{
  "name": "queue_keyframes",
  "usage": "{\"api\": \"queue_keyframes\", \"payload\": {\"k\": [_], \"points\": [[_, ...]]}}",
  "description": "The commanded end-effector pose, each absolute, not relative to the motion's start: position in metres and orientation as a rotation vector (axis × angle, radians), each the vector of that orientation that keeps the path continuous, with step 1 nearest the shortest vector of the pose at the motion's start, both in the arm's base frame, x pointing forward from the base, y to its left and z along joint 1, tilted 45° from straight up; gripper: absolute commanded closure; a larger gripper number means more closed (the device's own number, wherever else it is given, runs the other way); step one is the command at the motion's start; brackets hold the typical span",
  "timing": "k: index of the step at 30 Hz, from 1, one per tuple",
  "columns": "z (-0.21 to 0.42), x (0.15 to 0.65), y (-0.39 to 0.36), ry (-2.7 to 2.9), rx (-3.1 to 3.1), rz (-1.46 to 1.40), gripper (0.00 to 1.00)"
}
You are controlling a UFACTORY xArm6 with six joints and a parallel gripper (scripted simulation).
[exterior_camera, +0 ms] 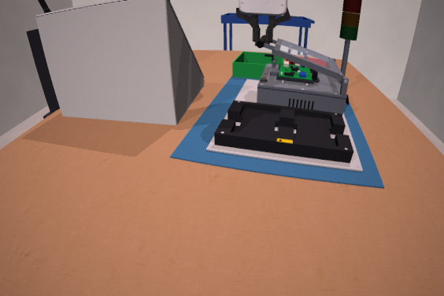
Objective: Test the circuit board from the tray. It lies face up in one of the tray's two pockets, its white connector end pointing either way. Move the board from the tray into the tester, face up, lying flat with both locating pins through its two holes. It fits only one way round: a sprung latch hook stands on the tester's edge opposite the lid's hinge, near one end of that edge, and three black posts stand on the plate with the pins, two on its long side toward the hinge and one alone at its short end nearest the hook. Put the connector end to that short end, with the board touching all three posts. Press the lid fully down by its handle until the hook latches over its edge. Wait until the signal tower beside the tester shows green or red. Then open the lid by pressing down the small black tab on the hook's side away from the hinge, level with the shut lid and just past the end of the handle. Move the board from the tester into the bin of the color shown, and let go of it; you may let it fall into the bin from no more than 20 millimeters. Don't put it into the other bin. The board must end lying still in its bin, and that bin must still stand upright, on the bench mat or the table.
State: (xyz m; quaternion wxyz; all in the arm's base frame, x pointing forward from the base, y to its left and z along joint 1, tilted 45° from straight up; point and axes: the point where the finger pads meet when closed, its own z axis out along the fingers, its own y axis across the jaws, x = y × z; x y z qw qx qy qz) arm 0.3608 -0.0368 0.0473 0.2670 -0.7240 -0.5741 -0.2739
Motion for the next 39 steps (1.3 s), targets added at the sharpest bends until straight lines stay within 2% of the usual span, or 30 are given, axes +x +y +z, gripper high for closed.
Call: {"api": "queue_keyframes", "payload": {"k": [1,39], "points": [[0.039,0.360,-0.028,-1.551,-1.956,-0.743,1.00],[0.015,0.360,-0.003,-1.551,-1.956,-0.742,1.00]]}}
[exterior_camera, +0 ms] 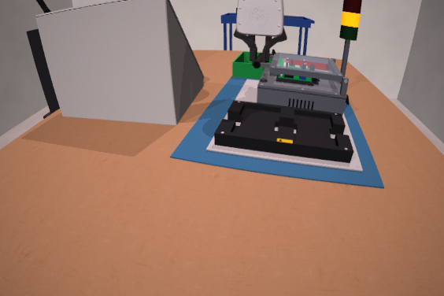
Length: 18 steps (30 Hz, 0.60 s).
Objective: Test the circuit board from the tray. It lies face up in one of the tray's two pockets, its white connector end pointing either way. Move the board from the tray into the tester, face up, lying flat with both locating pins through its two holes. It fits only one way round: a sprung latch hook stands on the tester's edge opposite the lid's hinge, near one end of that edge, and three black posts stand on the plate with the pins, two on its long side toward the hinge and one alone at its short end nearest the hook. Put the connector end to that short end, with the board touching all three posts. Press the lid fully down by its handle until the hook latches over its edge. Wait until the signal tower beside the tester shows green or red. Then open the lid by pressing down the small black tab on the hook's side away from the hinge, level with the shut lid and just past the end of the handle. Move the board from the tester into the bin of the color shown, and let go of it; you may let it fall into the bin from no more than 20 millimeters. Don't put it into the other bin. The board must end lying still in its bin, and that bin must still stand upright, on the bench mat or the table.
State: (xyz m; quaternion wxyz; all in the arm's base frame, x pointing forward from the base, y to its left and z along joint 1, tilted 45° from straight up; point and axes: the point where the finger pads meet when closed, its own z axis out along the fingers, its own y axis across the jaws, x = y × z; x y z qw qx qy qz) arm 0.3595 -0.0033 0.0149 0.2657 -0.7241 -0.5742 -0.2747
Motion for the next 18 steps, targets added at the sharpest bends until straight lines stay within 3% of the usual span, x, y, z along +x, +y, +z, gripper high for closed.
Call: {"api": "queue_keyframes", "payload": {"k": [1,12,13,18], "points": [[0.0145,0.3600,-0.0029,-1.551,-1.956,-0.742,1.00],[0.0144,0.3600,-0.0029,-1.551,-1.956,-0.742,1.00],[0.0144,0.3600,-0.0029,-1.551,-1.956,-0.742,0.78],[0.0144,0.3600,-0.0029,-1.551,-1.956,-0.742,0.78]]}}
